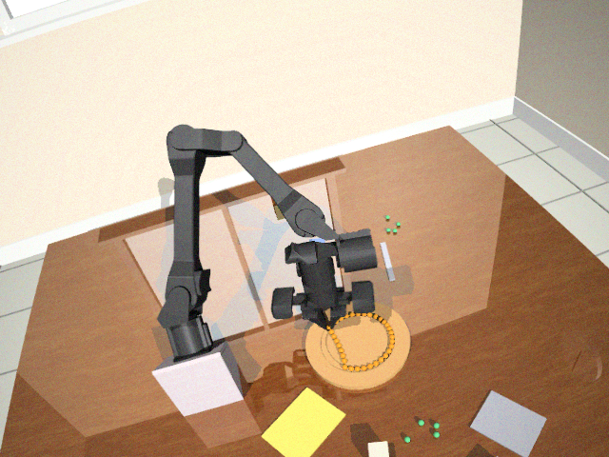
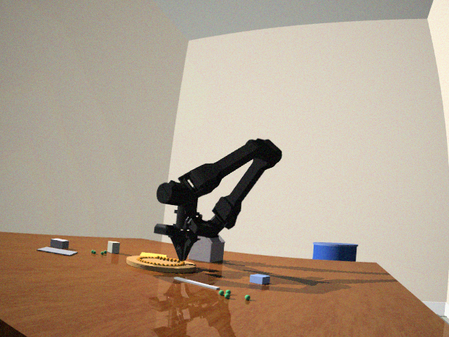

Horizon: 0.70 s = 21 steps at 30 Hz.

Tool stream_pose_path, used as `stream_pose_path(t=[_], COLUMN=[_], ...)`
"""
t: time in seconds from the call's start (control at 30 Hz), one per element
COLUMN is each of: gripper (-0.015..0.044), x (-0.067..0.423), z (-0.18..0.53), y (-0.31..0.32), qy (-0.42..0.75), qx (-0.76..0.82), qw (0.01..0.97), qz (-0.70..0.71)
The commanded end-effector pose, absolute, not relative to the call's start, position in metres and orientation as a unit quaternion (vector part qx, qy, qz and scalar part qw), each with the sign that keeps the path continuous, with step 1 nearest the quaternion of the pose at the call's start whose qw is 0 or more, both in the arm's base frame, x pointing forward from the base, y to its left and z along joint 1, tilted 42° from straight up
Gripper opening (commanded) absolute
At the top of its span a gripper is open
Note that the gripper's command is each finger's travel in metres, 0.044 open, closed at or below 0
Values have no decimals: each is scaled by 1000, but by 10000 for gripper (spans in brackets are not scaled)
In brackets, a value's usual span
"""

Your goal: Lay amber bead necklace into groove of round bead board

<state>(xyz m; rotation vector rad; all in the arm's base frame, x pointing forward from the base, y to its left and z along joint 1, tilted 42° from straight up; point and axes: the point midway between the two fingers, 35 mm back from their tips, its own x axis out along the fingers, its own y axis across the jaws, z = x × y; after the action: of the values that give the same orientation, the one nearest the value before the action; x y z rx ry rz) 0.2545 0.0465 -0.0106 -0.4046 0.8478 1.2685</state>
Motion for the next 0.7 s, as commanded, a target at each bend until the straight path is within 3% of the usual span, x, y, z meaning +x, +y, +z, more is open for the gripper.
stream_pose_path(t=[0.0,0.47,0.67], gripper=[0,0,157], x=[254,253,254], z=[-7,-14,-12], y=[45,53,51], qy=[379,379,379], qx=[-181,-181,-185], qw=[705,705,705], qz=[572,572,571])
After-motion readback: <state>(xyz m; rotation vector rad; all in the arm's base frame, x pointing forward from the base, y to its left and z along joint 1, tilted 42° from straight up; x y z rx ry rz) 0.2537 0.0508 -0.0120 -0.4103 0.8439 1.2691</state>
